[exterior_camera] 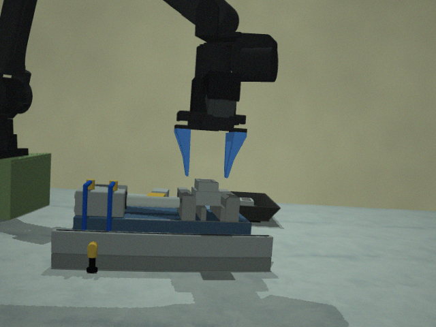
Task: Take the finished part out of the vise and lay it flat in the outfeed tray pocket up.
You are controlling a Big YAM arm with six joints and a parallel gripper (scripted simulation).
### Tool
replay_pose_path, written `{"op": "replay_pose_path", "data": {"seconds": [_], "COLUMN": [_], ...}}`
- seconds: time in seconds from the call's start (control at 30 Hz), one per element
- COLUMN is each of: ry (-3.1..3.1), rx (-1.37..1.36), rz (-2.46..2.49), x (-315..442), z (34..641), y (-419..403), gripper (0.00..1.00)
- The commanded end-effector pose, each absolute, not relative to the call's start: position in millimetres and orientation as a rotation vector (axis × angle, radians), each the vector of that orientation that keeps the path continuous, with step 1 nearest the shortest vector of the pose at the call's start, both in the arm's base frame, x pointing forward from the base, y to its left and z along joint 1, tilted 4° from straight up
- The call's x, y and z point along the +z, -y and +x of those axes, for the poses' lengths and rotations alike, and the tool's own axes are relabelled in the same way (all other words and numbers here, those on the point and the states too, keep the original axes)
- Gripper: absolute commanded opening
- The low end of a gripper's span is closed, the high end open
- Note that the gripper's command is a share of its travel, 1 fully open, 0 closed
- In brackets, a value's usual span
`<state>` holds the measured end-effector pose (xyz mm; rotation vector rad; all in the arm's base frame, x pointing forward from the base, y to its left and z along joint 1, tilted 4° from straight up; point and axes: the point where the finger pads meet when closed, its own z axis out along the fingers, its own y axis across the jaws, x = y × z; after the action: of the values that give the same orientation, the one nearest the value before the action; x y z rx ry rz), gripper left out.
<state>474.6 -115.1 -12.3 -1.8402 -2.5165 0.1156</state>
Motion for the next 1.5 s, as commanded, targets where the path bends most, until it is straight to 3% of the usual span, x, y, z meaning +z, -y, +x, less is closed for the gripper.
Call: {"op": "replay_pose_path", "data": {"seconds": [0.0, 1.47], "ry": [2.541, 2.527], "rx": [0.092, 0.104], "rz": [-1.868, -1.856], "x": [-6, -26], "z": [493, 482], "y": [126, 124], "gripper": [0.64, 0.64]}}
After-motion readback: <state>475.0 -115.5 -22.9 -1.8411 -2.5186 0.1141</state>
